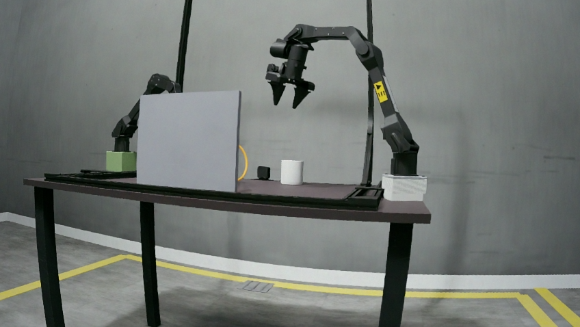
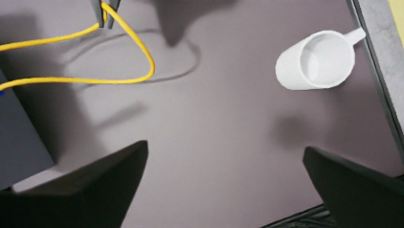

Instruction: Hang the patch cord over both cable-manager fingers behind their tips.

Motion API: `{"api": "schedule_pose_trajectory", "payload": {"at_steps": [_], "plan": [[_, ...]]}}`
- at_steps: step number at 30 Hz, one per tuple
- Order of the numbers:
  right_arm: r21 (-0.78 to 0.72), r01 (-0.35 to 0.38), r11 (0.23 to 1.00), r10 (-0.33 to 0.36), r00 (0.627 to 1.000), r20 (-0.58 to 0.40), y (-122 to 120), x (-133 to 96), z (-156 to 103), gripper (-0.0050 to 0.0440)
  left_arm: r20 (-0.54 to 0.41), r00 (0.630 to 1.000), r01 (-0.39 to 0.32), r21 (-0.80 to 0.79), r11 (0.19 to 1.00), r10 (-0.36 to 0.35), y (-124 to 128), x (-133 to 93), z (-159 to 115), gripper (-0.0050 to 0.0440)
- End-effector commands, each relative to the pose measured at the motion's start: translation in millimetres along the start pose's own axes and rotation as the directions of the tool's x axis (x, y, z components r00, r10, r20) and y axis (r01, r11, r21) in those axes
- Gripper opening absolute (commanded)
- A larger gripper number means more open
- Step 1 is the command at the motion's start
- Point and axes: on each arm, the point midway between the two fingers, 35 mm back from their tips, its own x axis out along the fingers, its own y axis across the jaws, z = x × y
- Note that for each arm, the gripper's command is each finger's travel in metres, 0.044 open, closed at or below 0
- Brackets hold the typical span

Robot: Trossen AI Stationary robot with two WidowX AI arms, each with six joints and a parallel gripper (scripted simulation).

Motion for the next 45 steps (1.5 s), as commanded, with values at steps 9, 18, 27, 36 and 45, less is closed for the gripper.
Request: {"api": "schedule_pose_trajectory", "payload": {"at_steps": [9, 18, 27, 36, 45], "plan": [[0.038, 0.011, 0.999, -0.013, 0.999, 0.033, -14, 8, 30, 0.0025, 0.017, 1.000, 0.001, 0.001, 1.000, -0.001, -1, -8, -2, 0.0440], [0.049, 0.010, 0.999, -0.011, 1.000, 0.025, -19, 13, 36, 0.0025, 0.017, 1.000, 0.001, 0.001, 1.000, -0.001, -1, -8, -2, 0.0440], [0.060, 0.009, 0.998, -0.010, 1.000, 0.021, -24, 17, 42, 0.0025, 0.017, 1.000, 0.001, 0.001, 1.000, -0.001, -1, -8, -2, 0.0440], [0.071, 0.007, 0.997, -0.008, 1.000, 0.010, -30, 22, 48, 0.0025, 0.017, 1.000, 0.001, 0.001, 1.000, -0.001, -1, -8, -2, 0.0440], [0.083, 0.007, 0.997, -0.007, 1.000, 0.006, -36, 25, 55, 0.0025, 0.017, 1.000, 0.001, 0.001, 1.000, -0.001, -1, -8, -2, 0.0440]]}}
